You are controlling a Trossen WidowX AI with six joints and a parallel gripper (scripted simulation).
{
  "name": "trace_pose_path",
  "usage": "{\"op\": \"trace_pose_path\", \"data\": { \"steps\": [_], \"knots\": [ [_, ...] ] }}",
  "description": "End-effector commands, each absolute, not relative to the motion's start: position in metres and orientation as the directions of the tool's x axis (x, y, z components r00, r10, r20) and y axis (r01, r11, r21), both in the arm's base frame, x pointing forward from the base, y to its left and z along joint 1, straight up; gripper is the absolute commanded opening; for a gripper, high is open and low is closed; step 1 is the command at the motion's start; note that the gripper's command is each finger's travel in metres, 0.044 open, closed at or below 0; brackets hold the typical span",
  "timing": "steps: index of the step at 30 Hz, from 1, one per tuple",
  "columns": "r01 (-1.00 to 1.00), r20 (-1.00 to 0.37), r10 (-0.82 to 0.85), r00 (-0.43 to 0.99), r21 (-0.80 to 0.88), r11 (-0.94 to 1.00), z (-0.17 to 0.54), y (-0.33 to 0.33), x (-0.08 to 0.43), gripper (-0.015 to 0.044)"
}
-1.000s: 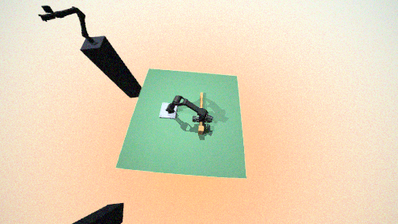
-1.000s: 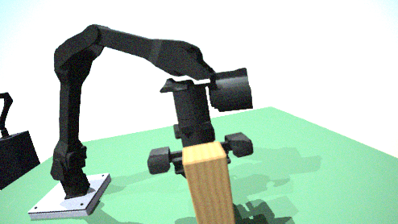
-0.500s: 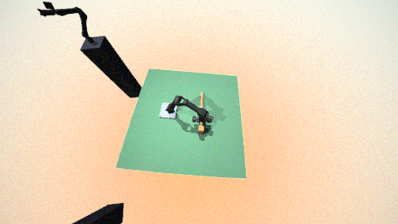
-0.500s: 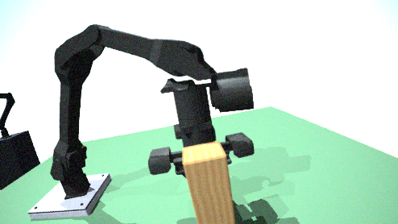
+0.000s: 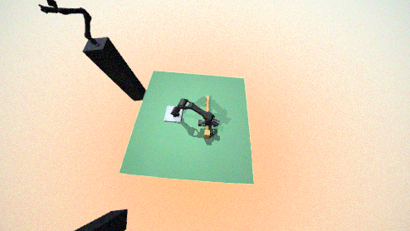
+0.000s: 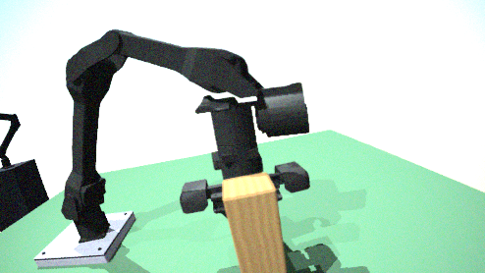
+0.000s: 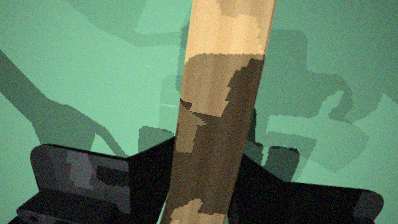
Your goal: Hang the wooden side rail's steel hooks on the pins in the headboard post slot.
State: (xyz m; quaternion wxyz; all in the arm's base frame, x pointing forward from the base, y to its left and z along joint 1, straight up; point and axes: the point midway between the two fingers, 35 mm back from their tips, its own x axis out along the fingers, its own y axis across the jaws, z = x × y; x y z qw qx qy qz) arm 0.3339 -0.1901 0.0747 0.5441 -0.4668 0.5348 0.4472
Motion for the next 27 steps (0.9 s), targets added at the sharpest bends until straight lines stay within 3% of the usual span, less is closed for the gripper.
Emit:
{"op": "trace_pose_path", "data": {
  "steps": [1,27],
  "knots": [
    [-0.986,-0.999,-0.020,0.035,-0.037,0.162,0.0773,-0.1926,0.3358,0.0000],
    [-0.986,-0.999,-0.020,0.035,-0.037,0.162,0.0776,-0.1951,0.3349,0.0000]
  ]
}}
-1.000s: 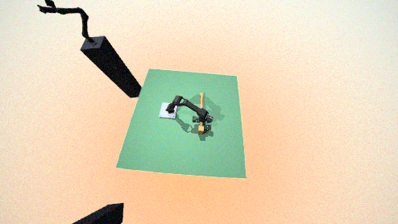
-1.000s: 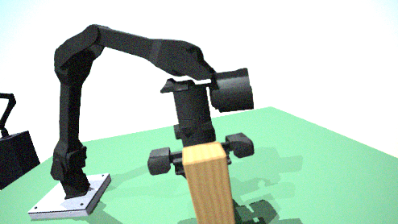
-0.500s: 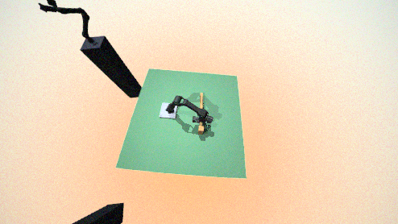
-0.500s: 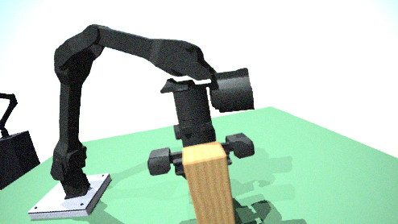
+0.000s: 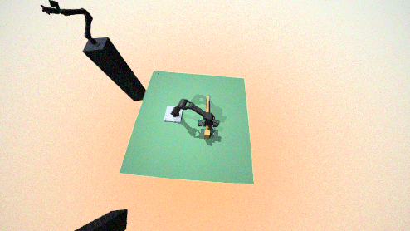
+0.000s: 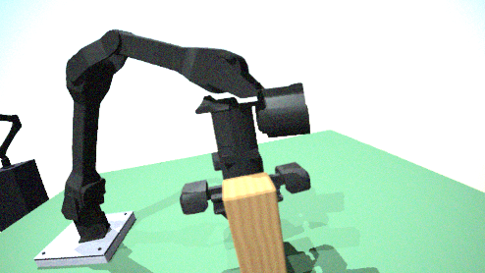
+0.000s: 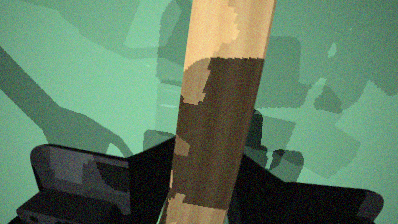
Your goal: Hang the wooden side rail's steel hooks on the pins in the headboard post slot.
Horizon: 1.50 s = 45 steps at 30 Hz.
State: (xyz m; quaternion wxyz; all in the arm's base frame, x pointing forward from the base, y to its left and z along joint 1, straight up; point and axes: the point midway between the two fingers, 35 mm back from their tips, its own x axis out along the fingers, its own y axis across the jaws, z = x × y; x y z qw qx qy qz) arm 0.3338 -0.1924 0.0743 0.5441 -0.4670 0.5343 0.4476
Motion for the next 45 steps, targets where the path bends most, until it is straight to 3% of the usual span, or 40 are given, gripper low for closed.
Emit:
{"op": "trace_pose_path", "data": {
  "steps": [1,45],
  "knots": [
    [-0.986,-0.999,-0.020,0.035,-0.037,0.162,0.0777,-0.1952,0.3348,0.0000],
    [-0.986,-0.999,-0.020,0.035,-0.037,0.162,0.0728,-0.1966,0.3352,0.0000]
  ]
}}
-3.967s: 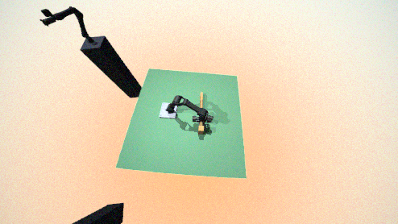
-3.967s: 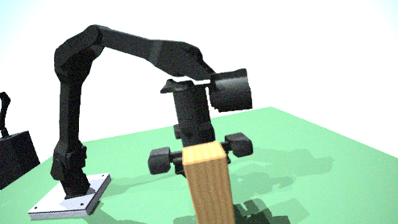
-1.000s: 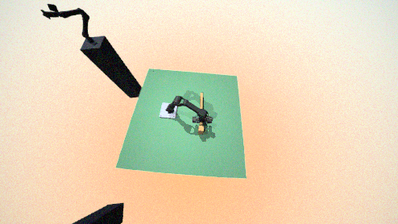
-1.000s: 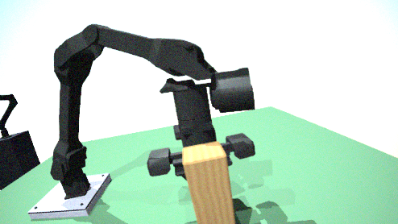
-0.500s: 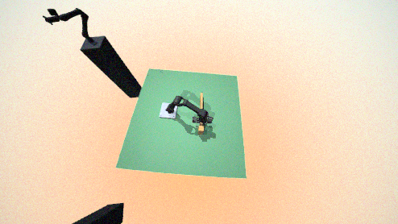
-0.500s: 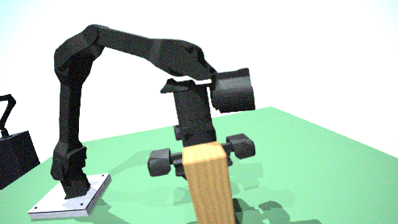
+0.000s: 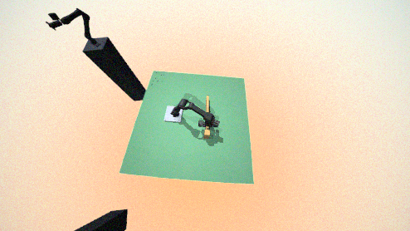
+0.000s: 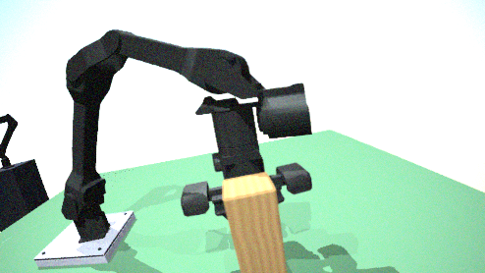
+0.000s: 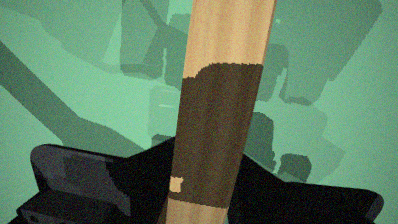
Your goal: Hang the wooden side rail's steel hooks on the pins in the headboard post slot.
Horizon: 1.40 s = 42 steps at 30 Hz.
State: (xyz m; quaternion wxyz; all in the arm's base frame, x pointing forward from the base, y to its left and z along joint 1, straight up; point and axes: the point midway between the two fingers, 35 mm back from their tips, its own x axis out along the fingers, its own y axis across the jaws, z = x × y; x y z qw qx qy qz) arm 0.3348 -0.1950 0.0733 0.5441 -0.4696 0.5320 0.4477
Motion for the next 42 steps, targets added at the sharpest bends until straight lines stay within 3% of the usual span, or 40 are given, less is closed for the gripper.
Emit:
{"op": "trace_pose_path", "data": {
  "steps": [1,42],
  "knots": [
    [-0.986,-0.999,-0.020,0.035,-0.037,0.162,0.0727,-0.1966,0.3352,0.0000],
    [-0.986,-0.999,-0.020,0.035,-0.037,0.162,0.0659,-0.1967,0.3354,0.0000]
  ]
}}
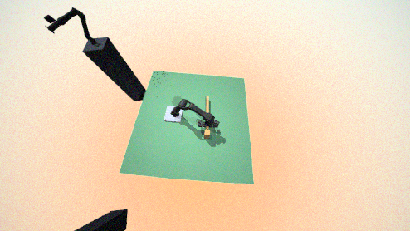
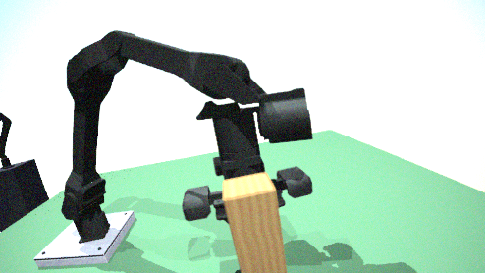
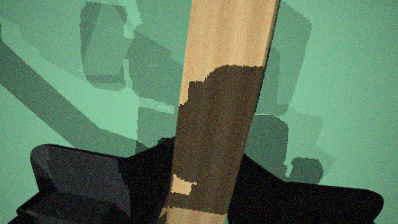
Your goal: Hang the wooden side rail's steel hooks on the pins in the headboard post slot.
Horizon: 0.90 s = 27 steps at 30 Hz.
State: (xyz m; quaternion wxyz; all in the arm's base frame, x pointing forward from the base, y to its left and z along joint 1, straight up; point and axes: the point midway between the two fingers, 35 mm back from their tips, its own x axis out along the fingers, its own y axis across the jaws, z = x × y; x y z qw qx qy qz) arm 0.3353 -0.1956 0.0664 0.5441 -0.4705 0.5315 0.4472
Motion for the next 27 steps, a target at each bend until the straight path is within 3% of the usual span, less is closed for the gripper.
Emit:
{"op": "trace_pose_path", "data": {
  "steps": [1,27],
  "knots": [
    [-0.986,-0.999,-0.020,0.035,-0.037,0.162,0.0657,-0.1967,0.3354,0.0000],
    [-0.986,-0.999,-0.020,0.035,-0.037,0.162,0.0614,-0.1968,0.3356,0.0000]
  ]
}}
